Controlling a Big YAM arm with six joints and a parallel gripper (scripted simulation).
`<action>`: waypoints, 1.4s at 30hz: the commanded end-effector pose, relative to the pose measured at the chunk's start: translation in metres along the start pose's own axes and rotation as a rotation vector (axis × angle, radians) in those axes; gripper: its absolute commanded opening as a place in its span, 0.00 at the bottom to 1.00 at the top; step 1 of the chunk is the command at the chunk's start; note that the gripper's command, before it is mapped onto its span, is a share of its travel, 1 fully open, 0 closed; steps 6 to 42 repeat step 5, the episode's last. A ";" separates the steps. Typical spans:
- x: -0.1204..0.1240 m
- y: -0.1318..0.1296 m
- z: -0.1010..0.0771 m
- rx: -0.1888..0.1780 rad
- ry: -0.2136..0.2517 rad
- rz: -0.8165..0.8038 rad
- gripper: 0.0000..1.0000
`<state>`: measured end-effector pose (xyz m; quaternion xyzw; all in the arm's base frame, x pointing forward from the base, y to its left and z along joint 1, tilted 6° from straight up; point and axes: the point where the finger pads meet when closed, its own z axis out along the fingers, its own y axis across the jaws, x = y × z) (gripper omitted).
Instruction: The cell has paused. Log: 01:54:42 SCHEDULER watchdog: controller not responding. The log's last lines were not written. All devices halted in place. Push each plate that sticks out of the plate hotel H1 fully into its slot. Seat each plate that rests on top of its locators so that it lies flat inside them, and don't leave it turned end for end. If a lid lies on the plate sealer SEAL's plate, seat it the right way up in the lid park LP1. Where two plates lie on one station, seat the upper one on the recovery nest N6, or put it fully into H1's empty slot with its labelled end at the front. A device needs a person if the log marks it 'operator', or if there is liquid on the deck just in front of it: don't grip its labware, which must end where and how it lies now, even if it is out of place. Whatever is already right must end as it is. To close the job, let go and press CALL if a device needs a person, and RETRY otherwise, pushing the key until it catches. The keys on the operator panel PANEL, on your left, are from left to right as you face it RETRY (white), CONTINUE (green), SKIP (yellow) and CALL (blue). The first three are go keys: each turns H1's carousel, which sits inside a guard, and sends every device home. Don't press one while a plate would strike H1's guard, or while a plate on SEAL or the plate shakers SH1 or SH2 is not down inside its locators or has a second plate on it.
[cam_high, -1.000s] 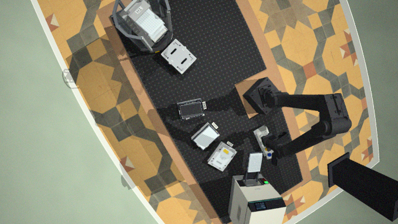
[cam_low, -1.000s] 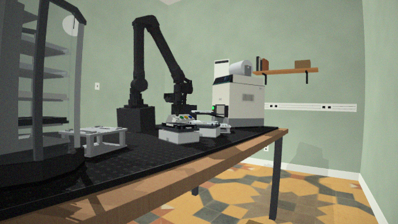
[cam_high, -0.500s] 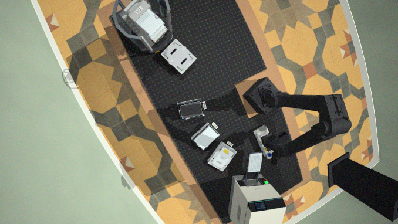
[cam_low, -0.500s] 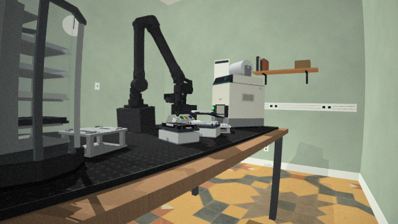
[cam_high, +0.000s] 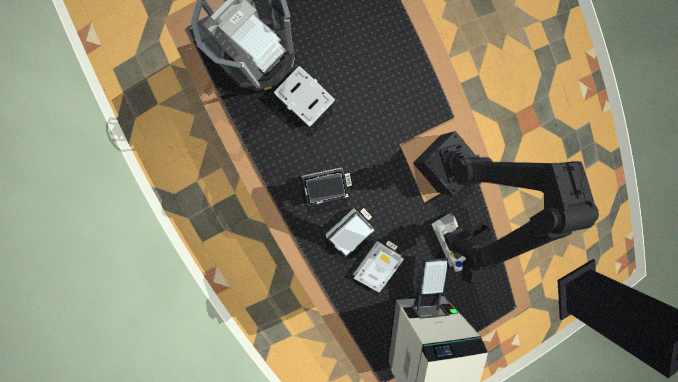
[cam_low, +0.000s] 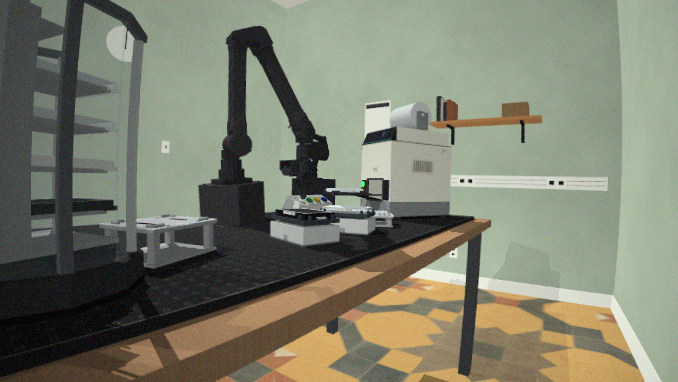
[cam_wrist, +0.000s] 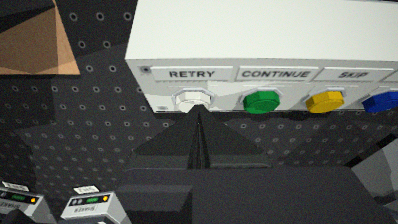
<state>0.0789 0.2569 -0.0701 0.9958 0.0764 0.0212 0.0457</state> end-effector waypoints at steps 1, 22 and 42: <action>-0.003 0.006 0.008 -0.012 -0.008 -0.004 0.00; -0.003 0.007 0.009 -0.012 -0.008 -0.004 0.00; -0.003 0.007 0.009 -0.012 -0.008 -0.004 0.00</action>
